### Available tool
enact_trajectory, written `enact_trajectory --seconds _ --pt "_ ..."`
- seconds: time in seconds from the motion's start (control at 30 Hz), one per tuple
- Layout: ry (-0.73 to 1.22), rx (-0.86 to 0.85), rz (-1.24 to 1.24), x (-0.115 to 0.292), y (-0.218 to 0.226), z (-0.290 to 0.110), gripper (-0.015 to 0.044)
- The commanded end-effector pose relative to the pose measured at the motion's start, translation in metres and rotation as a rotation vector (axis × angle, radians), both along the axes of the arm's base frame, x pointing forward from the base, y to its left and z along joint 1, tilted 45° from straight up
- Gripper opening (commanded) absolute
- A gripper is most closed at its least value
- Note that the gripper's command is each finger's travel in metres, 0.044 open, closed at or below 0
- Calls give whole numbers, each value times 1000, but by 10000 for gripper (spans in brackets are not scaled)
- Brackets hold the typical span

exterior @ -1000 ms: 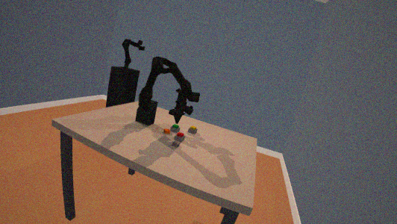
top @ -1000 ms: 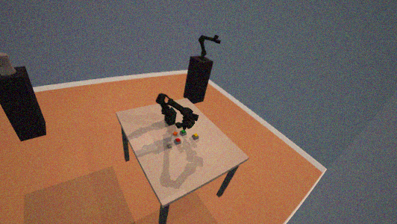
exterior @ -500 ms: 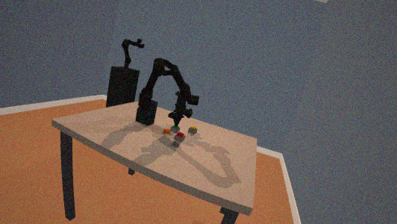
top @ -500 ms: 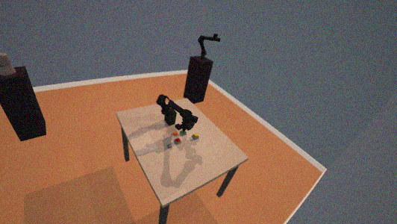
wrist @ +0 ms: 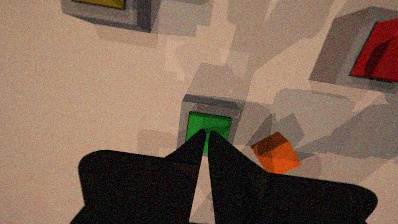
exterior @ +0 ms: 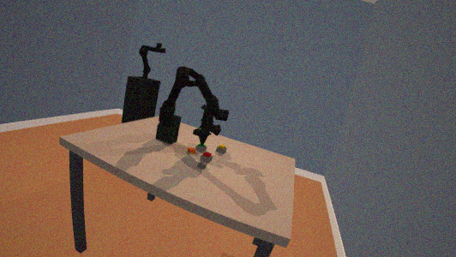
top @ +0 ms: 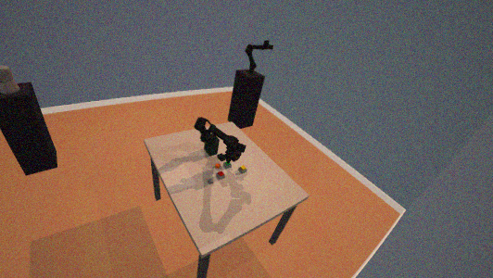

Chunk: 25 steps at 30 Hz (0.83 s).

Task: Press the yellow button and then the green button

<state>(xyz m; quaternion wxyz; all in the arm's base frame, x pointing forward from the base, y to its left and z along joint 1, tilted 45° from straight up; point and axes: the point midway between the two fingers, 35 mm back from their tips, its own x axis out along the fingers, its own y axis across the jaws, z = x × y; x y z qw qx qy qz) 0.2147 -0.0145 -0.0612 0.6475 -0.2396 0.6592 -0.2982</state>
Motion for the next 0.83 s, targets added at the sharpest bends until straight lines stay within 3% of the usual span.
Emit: enact_trajectory --seconds 0.0,0.13,0.23,0.6,0.8 --pt "1 2 0 1 15 15 20" --pt "4 0 1 1 23 23 20" --pt "3 5 2 11 38 18 99" --pt "0 15 2 45 160 -32 387" --pt "-1 13 1 44 176 -40 400"
